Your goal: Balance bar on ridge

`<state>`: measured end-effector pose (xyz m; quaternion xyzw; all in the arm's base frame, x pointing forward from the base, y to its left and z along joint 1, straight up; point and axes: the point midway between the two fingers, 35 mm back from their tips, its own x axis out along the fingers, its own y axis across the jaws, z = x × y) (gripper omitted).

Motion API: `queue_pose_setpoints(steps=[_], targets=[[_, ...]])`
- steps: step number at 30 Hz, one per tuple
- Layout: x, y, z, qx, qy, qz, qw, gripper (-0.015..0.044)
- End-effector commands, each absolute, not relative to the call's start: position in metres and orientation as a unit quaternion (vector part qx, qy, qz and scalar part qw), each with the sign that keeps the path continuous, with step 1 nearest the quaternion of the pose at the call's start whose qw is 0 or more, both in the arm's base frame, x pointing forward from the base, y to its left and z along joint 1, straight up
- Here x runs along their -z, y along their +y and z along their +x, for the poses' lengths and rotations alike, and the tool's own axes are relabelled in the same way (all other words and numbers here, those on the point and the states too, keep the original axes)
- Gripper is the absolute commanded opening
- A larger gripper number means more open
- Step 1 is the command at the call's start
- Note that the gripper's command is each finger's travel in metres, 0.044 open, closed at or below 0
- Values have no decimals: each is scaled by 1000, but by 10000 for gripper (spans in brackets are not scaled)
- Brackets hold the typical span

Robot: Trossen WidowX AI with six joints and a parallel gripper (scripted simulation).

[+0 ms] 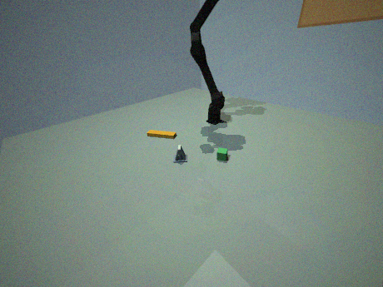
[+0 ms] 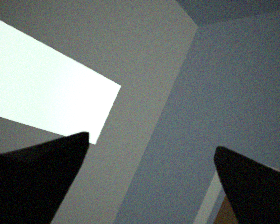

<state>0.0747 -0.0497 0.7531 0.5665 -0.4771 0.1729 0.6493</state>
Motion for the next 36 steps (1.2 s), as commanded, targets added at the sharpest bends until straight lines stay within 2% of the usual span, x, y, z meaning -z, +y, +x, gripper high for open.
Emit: queue_pose_setpoints(steps=[1, 3, 4, 24, 30, 36], targets=[[-753, -49, 74, -173, -478, 565, 649, 374], [-755, -46, 69, -176, -487, 556, 651, 321], [-756, -44, 66, -178, -493, 548, 651, 315], [-772, 42, 11, -253, -576, 392, 671, 315], [-770, 79, 3, -284, -584, 339, 680, 315], [-767, 84, 9, -260, -597, 308, 693, 315]])
